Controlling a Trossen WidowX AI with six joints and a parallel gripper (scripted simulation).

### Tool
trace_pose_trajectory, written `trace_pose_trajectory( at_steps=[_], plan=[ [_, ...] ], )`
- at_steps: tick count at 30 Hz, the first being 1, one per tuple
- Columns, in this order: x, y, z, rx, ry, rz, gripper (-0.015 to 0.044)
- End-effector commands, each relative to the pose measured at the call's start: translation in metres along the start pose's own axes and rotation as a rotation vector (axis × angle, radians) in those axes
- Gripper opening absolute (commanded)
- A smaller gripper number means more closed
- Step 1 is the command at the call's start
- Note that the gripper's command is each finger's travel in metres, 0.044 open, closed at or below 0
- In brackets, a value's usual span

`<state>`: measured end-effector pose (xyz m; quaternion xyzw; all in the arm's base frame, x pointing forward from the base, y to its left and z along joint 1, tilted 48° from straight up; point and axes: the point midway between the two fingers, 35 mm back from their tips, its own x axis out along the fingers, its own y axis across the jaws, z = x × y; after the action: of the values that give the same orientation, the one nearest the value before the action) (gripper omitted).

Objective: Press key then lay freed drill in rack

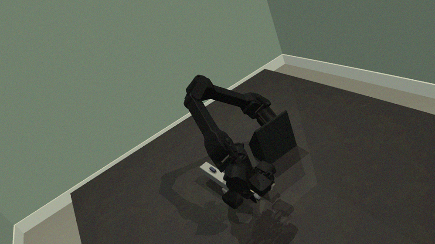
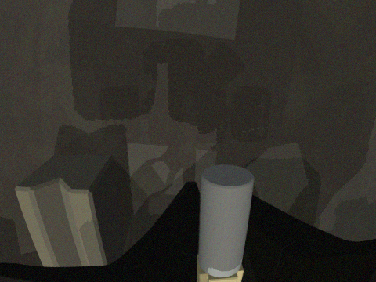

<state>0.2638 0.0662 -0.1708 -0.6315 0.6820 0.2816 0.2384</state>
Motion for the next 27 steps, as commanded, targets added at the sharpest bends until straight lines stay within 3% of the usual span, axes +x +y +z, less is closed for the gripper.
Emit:
trace_pose_trajectory(
  at_steps=[1, 27],
  plan=[
    [-0.0033, -0.0007, 0.0004, 0.006, -0.006, -0.001, 0.0000],
    [-0.0090, -0.0014, 0.0003, 0.006, -0.006, -0.001, 0.0000]
  ],
)
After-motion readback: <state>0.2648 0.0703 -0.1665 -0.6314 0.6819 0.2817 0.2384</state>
